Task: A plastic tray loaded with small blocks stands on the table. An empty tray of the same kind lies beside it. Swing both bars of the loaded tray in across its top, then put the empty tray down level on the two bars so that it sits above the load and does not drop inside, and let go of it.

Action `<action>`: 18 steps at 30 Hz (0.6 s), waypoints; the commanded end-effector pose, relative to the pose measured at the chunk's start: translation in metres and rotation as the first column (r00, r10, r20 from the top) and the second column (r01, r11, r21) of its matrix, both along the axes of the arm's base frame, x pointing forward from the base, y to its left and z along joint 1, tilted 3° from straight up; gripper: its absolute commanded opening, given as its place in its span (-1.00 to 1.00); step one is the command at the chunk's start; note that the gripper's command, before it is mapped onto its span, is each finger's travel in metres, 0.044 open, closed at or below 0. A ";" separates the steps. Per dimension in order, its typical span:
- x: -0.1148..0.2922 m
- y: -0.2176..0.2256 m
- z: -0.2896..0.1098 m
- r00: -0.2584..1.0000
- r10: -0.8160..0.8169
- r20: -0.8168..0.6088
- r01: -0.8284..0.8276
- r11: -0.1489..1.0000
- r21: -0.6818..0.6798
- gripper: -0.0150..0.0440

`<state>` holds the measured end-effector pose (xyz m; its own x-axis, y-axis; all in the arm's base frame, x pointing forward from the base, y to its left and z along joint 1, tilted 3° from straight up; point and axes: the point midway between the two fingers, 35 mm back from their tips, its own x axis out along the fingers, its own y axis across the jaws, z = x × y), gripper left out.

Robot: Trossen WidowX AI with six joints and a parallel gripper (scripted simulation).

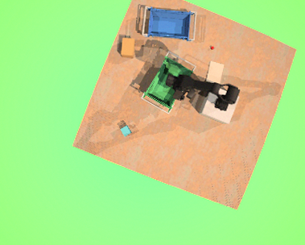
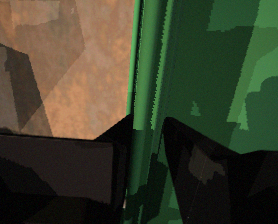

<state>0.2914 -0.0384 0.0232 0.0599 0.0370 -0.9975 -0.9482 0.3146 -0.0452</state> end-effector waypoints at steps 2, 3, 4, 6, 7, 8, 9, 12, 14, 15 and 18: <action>-0.003 0.001 -0.007 1.000 0.002 -0.016 -0.001 1.000 0.006 -0.49; -0.003 0.001 -0.007 1.000 0.002 -0.016 -0.001 1.000 0.006 -0.49; -0.003 0.001 -0.007 1.000 0.002 -0.016 -0.001 1.000 0.006 -0.49; -0.003 0.001 -0.007 1.000 0.002 -0.016 -0.001 1.000 0.006 -0.49; -0.003 0.001 -0.007 1.000 0.002 -0.016 -0.001 1.000 0.006 -0.49; -0.003 0.001 -0.007 1.000 0.002 -0.016 -0.001 1.000 0.006 -0.49; -0.003 0.001 -0.007 1.000 0.002 -0.016 -0.001 1.000 0.006 -0.49; -0.003 0.001 -0.007 1.000 0.002 -0.016 -0.001 1.000 0.006 -0.49; -0.003 0.001 -0.007 1.000 0.002 -0.016 -0.001 1.000 0.006 -0.44; -0.003 0.001 -0.007 1.000 0.002 -0.016 -0.001 1.000 0.006 -0.39; -0.003 0.001 -0.007 1.000 0.002 -0.016 -0.001 1.000 0.006 -0.24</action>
